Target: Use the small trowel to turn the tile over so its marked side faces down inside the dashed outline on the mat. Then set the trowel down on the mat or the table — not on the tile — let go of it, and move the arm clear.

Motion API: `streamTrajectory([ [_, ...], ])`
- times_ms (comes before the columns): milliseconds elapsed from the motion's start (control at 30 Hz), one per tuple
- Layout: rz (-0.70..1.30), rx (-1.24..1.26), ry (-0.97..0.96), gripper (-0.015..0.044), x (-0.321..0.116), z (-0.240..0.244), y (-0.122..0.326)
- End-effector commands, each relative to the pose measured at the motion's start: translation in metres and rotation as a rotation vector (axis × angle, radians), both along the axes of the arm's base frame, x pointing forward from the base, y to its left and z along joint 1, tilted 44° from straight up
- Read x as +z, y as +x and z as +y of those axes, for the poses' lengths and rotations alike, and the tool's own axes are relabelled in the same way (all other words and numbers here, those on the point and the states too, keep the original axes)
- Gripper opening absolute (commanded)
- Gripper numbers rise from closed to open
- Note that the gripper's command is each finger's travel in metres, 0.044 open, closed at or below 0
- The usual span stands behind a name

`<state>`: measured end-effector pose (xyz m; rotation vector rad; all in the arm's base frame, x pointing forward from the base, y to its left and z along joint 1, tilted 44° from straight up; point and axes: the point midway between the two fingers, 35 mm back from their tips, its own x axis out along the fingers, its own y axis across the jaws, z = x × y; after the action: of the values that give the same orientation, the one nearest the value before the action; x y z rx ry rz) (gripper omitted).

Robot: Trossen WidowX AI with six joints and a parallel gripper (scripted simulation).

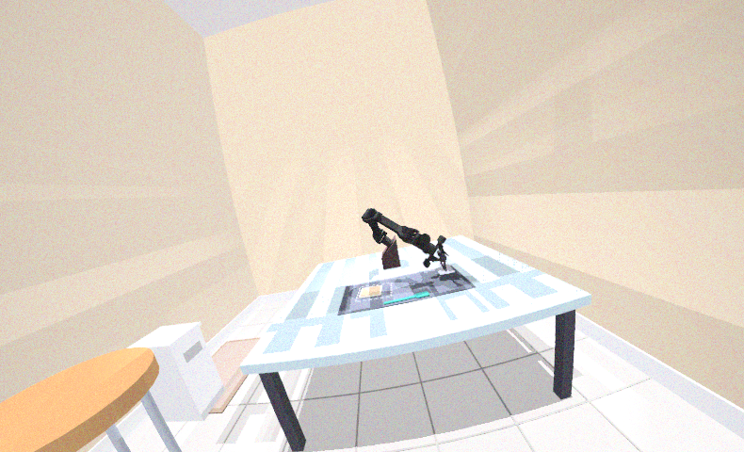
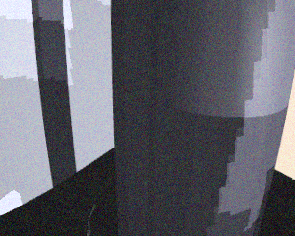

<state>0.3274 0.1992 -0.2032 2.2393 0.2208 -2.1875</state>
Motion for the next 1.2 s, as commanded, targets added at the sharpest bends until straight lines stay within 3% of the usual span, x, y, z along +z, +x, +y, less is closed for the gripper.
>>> streamTrajectory([
  [0,0.010,0.016,0.018,0.0000,0.000,0.004,0.001],
  [867,0.010,0.016,0.015,0.0000,-0.027,-0.022,0.004],
  [1167,0.010,0.016,0.015,0.0236,-0.027,-0.022,0.004],
])
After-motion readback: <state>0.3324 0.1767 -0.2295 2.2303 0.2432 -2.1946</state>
